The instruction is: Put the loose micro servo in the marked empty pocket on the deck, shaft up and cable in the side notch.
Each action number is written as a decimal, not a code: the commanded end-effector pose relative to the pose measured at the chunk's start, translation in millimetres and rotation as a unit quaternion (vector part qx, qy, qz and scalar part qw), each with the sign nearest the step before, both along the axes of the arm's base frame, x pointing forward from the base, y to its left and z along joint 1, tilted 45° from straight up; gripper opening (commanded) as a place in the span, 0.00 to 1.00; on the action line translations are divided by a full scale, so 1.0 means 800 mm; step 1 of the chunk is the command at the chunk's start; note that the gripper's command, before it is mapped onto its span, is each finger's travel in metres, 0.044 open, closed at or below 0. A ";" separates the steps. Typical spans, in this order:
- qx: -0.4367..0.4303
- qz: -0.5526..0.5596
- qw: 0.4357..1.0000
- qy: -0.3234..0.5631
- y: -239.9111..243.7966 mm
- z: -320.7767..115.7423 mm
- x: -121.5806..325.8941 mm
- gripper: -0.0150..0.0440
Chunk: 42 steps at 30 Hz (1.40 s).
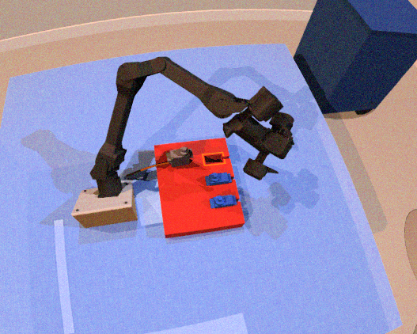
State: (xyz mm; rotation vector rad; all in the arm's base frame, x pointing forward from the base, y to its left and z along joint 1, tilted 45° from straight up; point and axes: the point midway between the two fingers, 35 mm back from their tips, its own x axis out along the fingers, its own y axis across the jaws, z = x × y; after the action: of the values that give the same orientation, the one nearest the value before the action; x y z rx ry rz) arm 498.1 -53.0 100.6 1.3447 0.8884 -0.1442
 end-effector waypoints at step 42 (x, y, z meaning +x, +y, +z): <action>0.279 -0.317 0.780 0.462 0.044 -0.007 -0.215 1.00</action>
State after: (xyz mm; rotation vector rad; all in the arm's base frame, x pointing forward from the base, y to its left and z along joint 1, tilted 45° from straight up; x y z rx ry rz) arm 339.9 -20.1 93.8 2.1110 1.2873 -1.1373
